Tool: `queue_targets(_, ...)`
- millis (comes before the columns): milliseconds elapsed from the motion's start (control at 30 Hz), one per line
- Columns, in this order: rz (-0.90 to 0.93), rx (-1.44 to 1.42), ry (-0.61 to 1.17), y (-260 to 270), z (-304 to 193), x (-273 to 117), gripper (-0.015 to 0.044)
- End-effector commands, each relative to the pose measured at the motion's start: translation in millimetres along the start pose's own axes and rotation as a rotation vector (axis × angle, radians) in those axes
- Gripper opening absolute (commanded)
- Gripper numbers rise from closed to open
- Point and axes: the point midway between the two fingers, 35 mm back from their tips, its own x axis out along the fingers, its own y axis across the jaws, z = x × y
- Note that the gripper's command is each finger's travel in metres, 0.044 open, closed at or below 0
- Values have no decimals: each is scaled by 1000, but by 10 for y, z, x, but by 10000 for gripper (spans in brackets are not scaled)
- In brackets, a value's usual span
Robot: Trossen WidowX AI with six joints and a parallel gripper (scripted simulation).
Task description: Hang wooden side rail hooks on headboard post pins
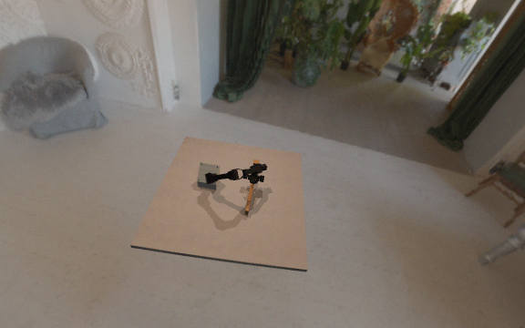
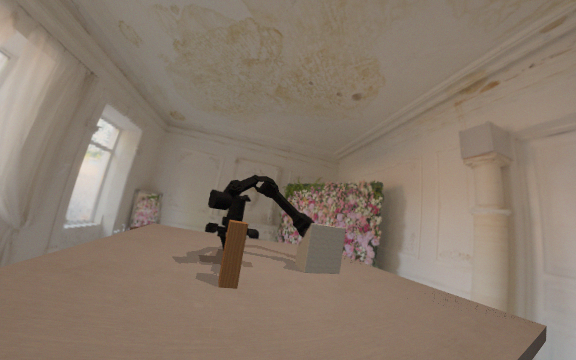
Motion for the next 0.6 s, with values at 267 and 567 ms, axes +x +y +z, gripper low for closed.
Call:
queue_targets(267,12,1,4,8,-50,-39,0)
queue_targets(567,12,1,4,14,-57,-45,0)
